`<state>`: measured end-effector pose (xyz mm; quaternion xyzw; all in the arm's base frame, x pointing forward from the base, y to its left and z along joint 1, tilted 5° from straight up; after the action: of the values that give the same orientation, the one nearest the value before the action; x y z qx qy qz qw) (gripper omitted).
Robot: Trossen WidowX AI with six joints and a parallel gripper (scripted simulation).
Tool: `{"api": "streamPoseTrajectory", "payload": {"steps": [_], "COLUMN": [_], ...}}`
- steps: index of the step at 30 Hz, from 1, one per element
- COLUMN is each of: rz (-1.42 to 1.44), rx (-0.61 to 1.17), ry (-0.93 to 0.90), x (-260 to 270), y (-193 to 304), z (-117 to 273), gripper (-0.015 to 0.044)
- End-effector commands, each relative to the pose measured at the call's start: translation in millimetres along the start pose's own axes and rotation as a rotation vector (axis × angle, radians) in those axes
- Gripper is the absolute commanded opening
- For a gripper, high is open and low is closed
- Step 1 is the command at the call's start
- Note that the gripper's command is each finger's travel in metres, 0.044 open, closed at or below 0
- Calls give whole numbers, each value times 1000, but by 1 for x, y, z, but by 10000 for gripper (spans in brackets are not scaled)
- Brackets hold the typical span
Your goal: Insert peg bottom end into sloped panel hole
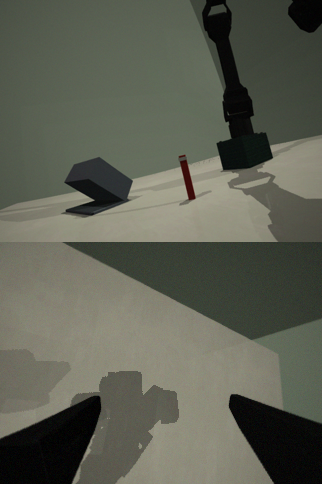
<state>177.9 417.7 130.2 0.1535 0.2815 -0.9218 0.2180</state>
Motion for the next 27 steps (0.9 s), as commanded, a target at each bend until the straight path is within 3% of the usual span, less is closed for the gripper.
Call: {"api": "streamPoseTrajectory", "payload": {"steps": [1,27], "rz": [66,425], "rx": [57,283], "ry": [-19,-261], "x": [-3,0], "y": [24,161], "z": [0,20], "gripper": [440,440]}}
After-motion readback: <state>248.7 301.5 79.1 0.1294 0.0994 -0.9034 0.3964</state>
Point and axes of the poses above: the point midway between the two fingers, 35 mm back from their tips, its own z axis back along the fingers, its own x axis across the jaws, y = z × x, the point moved 1 cm from there along z, back along the fingers, and after that the axes turned 2 degrees about z, right-handed, at the moved point
